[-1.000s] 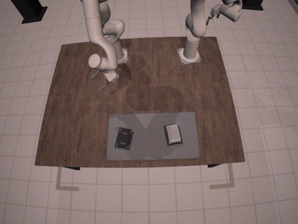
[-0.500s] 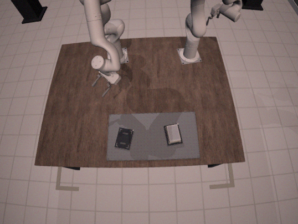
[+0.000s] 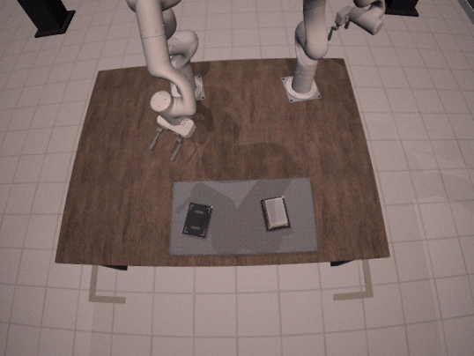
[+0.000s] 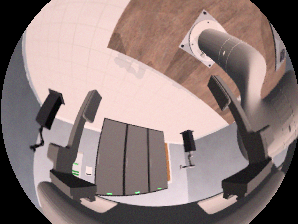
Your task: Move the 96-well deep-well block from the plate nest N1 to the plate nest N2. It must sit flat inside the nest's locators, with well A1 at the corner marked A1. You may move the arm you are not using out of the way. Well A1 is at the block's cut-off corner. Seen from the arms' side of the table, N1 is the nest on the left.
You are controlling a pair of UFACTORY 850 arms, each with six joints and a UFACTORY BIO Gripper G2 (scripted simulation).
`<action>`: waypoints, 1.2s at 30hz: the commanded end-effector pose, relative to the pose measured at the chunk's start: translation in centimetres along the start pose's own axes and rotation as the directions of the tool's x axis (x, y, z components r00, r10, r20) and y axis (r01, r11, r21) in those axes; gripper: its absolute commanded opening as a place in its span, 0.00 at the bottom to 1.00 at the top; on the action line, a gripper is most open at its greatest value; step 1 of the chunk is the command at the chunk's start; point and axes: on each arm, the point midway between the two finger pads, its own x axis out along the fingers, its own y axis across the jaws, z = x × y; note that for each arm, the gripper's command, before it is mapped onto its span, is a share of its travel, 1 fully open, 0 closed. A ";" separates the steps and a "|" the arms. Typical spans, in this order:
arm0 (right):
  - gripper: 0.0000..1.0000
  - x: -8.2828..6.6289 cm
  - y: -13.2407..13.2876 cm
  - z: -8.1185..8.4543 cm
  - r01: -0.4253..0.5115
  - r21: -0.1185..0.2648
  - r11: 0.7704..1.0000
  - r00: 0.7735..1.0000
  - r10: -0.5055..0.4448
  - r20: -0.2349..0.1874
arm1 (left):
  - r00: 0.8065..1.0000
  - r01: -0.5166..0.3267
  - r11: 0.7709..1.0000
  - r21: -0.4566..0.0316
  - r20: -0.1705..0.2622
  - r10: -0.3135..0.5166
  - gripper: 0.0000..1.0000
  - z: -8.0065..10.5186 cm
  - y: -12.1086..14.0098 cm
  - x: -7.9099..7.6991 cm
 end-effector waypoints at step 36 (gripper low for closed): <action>0.37 0.5 13.4 0.2 -0.611 -0.171 0.773 0.748 0.635 0.193 | 1.000 -0.001 1.000 0.000 0.000 0.001 1.00 0.0 0.0 0.0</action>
